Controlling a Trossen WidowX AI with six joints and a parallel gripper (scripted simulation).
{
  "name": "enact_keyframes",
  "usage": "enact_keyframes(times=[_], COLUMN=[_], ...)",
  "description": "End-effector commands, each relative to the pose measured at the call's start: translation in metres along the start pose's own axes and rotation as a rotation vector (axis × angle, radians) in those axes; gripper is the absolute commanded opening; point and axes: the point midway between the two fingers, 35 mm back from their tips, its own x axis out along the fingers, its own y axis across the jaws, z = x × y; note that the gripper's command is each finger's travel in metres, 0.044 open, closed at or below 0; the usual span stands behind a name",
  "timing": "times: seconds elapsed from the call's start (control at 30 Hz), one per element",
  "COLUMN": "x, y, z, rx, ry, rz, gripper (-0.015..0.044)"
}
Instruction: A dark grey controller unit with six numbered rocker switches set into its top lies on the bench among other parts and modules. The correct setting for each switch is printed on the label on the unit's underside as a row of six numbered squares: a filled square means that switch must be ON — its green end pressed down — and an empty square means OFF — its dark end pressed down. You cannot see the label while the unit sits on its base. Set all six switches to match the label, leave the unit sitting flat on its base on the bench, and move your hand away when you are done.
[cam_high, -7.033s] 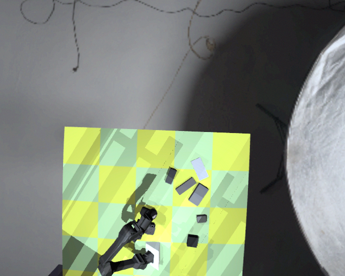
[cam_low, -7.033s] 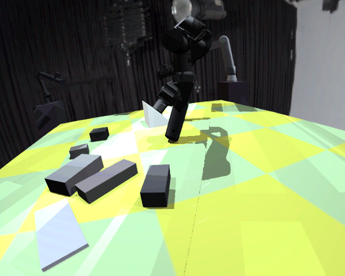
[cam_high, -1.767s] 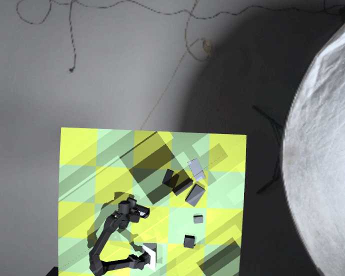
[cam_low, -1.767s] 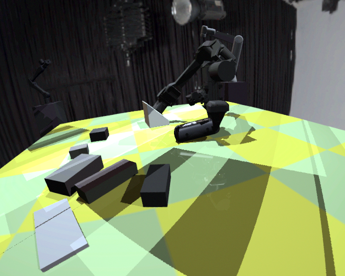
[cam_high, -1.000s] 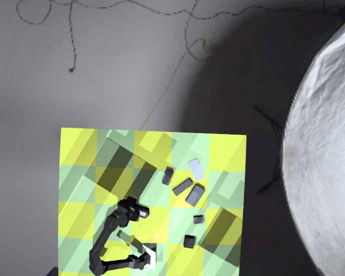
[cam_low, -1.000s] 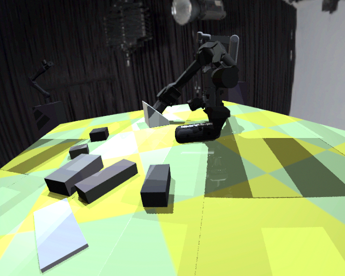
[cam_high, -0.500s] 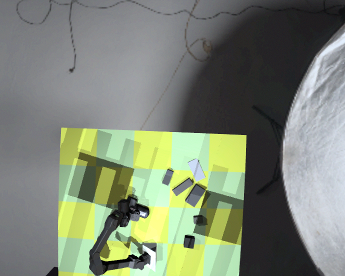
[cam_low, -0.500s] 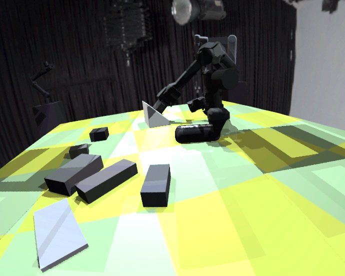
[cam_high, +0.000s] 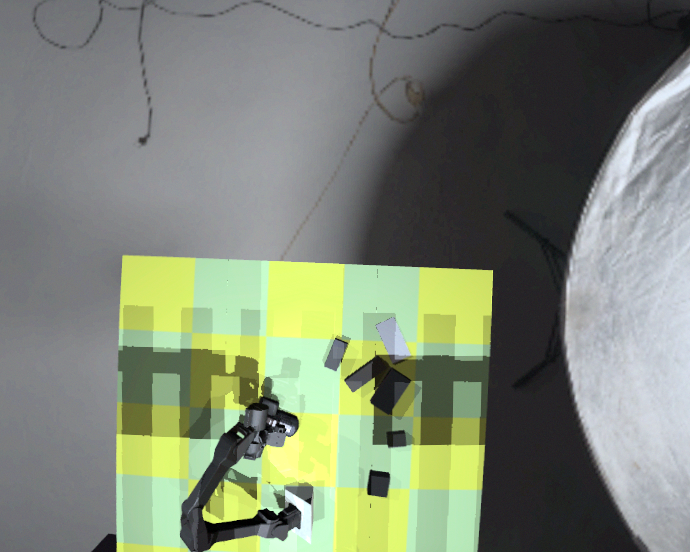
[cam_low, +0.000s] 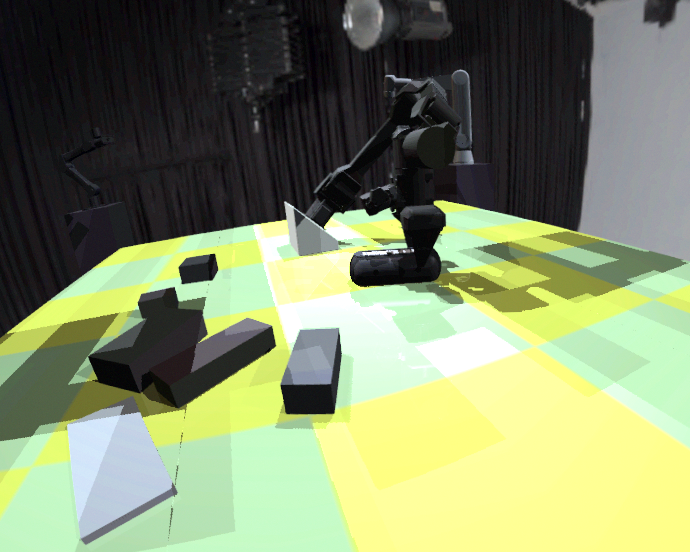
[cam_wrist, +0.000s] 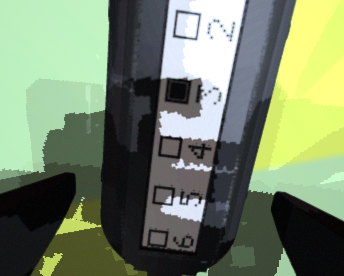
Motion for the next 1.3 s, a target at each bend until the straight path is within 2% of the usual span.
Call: enact_keyframes(times=[0.0,0.6,0.7,1.07,1.13,1.17,1.27], x=[-0.022,-0.023,-0.025,-0.054,-0.057,-0.057,-0.057], y=[-0.002,-0.002,-0.003,-0.026,-0.029,-0.029,-0.029], z=[0.036,0.037,0.036,0.035,0.035,0.035,0.035], rx=[0.021,0.021,-0.048,-1.204,-1.338,-1.355,-1.355], ry=[0.000,0.001,-0.001,-0.206,-0.246,-0.251,-0.251], rz=[0.005,0.004,0.020,0.202,0.213,0.214,0.214], gripper=[0.0440,0.0440,0.0361,0.0072,0.0020,0.0000,0.0000])
